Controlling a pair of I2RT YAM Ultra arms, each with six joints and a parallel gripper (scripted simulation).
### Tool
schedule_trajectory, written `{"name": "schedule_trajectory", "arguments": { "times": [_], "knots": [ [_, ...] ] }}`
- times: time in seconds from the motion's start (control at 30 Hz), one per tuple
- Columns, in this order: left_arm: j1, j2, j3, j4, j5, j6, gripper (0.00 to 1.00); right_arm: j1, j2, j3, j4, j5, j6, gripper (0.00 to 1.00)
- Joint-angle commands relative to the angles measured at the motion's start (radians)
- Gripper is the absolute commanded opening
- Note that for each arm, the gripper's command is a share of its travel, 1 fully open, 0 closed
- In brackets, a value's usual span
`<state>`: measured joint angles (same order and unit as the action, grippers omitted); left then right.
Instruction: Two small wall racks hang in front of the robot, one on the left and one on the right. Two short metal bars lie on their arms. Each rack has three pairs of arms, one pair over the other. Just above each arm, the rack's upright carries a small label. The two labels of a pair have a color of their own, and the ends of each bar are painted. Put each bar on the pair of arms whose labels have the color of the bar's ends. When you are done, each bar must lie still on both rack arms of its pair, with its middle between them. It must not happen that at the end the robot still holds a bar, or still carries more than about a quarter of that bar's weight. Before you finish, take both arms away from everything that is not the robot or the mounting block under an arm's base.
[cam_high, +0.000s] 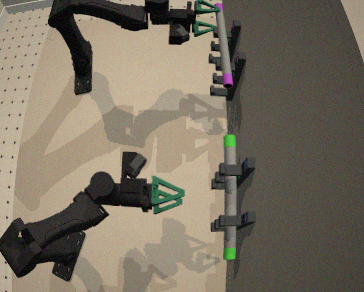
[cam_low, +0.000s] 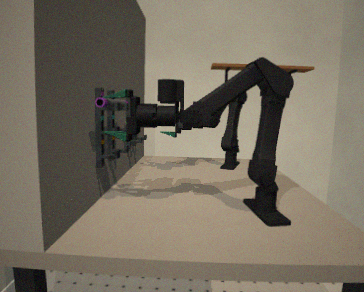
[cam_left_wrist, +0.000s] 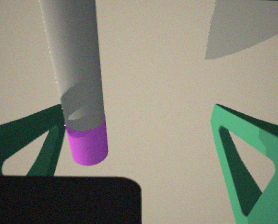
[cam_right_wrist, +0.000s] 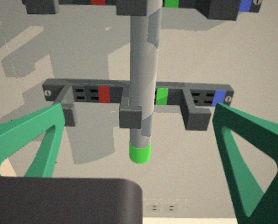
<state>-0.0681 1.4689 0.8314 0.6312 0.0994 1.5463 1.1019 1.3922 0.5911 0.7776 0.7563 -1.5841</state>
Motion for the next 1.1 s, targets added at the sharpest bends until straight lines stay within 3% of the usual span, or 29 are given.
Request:
{"name": "schedule_trajectory", "arguments": {
  "times": [0.0, 1.07],
  "knots": [
    [0.012, -0.043, -0.017, -0.019, 0.008, -0.011, 1.00, -0.010, -0.025, -0.005, 0.006, -0.007, 0.011, 1.00],
    [0.033, -0.214, -0.057, -0.149, 0.026, -0.010, 1.00, -0.010, -0.025, -0.005, 0.006, -0.007, 0.011, 1.00]
  ]
}}
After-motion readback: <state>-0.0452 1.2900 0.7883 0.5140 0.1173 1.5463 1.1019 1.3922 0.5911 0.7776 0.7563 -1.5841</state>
